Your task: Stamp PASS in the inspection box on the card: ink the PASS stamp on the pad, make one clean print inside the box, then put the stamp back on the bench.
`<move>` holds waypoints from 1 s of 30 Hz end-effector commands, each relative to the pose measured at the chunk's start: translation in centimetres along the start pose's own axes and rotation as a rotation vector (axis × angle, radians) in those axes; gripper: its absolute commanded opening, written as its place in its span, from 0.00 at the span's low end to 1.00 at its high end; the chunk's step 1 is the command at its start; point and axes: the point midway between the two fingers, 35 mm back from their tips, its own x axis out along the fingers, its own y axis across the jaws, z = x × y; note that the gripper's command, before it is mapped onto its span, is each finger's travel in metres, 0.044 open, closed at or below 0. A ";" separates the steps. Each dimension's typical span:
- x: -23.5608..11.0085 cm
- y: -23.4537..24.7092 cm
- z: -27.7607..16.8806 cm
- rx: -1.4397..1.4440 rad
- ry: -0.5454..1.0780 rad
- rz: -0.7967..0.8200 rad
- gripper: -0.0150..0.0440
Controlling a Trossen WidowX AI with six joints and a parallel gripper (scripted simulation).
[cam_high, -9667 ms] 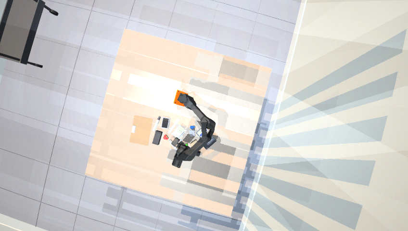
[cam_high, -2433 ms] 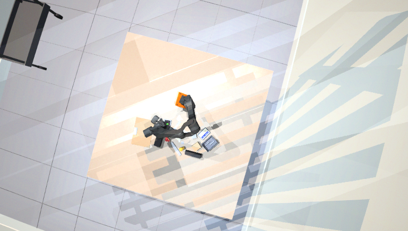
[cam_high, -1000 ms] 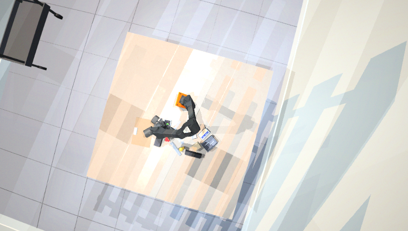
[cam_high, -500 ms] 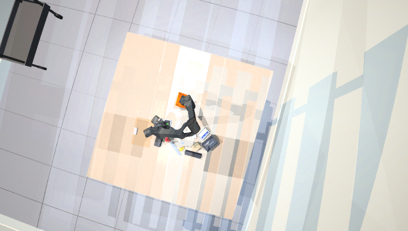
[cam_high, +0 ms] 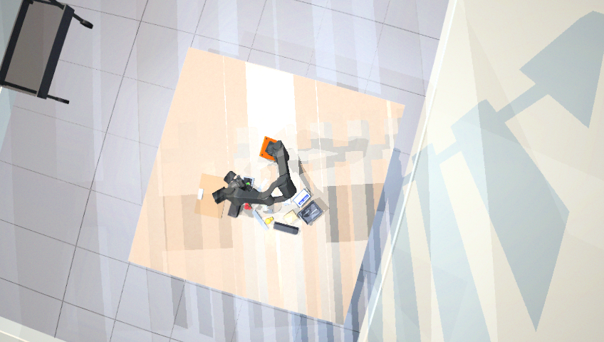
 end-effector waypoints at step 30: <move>-0.4 0.0 0.1 0.000 0.000 0.004 0.25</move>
